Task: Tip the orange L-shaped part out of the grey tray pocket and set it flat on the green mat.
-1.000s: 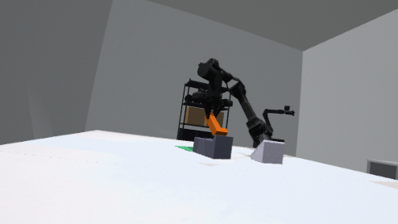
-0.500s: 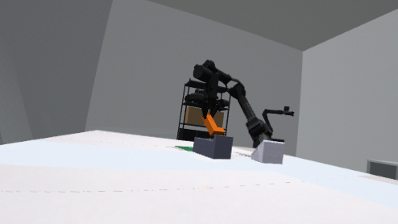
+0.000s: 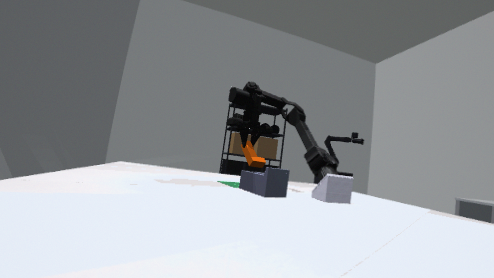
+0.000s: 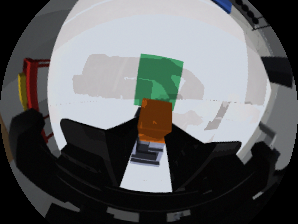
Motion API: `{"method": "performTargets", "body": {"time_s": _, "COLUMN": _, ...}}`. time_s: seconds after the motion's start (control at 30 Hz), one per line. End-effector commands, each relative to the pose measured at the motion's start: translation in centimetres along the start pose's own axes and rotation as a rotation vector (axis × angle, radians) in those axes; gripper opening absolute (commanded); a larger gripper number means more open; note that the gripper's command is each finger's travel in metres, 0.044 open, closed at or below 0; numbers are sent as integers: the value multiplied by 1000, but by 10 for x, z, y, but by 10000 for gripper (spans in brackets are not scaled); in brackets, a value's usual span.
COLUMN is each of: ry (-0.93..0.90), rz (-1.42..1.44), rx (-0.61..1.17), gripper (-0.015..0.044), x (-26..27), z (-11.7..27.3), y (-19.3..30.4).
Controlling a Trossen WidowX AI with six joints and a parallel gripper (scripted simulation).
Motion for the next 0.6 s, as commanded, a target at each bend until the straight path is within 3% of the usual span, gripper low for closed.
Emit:
{"method": "performTargets", "body": {"time_s": 0.0, "ry": -18, "rz": -2, "rx": 0, "gripper": 0, "x": 2, "z": 3, "y": -22}}
{"method": "performTargets", "body": {"time_s": 0.3, "ry": -33, "rz": -2, "rx": -2, "gripper": 0, "x": 8, "z": 4, "y": -63}}
{"method": "performTargets", "body": {"time_s": 0.57, "ry": -27, "rz": -3, "rx": -3, "gripper": 0, "x": 8, "z": 0, "y": -64}}
Point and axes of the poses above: the point midway between the two fingers, 35 mm back from their tips, its own z axis back along the fingers, its own x axis across the jaws, y = z × x, the point moved 1 cm from there along z, back along the fingers, and after that the axes turned 15 degrees about -z, right-handed, at the moved point
